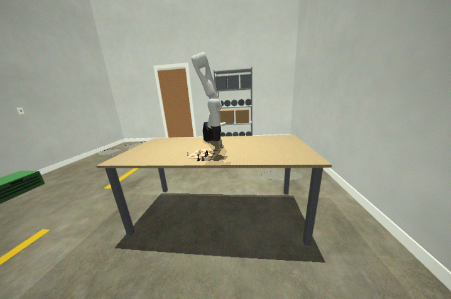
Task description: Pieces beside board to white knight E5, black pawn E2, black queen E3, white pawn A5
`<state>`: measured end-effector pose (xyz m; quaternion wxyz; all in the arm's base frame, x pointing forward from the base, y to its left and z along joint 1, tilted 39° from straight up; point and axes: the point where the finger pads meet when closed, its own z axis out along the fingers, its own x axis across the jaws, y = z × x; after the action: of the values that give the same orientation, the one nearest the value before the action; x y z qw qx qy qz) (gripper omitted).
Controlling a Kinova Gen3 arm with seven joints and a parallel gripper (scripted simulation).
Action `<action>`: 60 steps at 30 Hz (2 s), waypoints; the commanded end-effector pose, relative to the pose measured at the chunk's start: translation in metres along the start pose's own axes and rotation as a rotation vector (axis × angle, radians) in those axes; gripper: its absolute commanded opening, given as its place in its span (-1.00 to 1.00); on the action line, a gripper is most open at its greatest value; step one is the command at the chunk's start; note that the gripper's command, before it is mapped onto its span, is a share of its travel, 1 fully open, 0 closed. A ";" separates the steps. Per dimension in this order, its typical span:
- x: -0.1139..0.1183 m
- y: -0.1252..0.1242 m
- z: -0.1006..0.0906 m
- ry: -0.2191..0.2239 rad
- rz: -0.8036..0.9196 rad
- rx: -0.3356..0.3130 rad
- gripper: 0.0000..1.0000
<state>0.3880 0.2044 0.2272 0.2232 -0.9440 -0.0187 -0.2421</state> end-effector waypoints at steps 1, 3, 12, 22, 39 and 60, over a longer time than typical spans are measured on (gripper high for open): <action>0.011 0.014 -0.020 0.008 0.042 -0.003 -1.00; 0.011 0.014 -0.027 0.008 0.042 -0.003 -1.00; 0.011 0.014 -0.042 0.008 0.042 -0.003 -1.00; 0.011 0.013 -0.045 0.008 0.042 -0.003 -1.00; 0.001 0.081 -0.046 0.000 0.037 -0.025 -1.00; -0.094 0.229 -0.051 0.006 -0.025 -0.006 -1.00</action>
<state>0.3162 -0.0105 0.1285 0.2053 -0.9471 -0.0457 -0.2424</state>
